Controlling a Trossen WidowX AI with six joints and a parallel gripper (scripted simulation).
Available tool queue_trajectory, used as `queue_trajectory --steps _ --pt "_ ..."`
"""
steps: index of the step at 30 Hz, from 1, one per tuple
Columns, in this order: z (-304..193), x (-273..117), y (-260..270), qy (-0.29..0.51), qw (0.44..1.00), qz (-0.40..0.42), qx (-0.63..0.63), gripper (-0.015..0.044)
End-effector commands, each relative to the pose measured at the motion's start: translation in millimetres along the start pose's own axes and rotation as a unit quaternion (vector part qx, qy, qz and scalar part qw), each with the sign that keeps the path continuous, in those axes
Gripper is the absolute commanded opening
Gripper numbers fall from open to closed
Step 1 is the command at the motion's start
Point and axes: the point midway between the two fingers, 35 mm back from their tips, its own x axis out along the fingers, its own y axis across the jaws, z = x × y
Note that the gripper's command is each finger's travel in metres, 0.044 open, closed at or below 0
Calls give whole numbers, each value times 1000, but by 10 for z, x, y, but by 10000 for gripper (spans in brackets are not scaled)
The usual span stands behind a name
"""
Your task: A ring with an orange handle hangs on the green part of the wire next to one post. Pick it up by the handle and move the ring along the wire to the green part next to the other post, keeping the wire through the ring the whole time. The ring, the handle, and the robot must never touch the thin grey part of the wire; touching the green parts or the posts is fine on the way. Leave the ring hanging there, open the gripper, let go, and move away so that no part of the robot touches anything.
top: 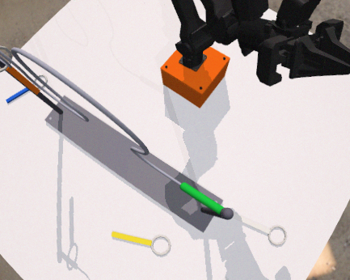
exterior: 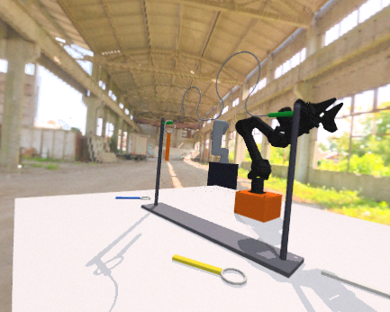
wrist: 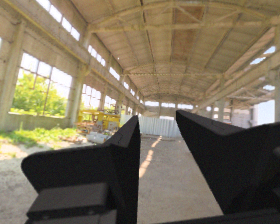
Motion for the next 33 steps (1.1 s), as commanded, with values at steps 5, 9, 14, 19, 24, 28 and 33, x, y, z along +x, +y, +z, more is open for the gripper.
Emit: queue_trajectory --steps 5,9,14,19,24,28,33 --pt "-463 7 -533 52 997 -35 -40 160" --pt "-659 -51 -807 78 994 -54 -54 160" --pt "-884 -179 -1165 110 988 -79 -68 160" --pt "-1077 -367 -1530 141 981 -106 -80 160" --pt "-1215 -611 -1889 168 972 -135 -94 160" --pt "-1302 -845 -2164 189 964 -158 -104 160" --pt "-1379 -1184 -2482 214 952 -189 -112 160"
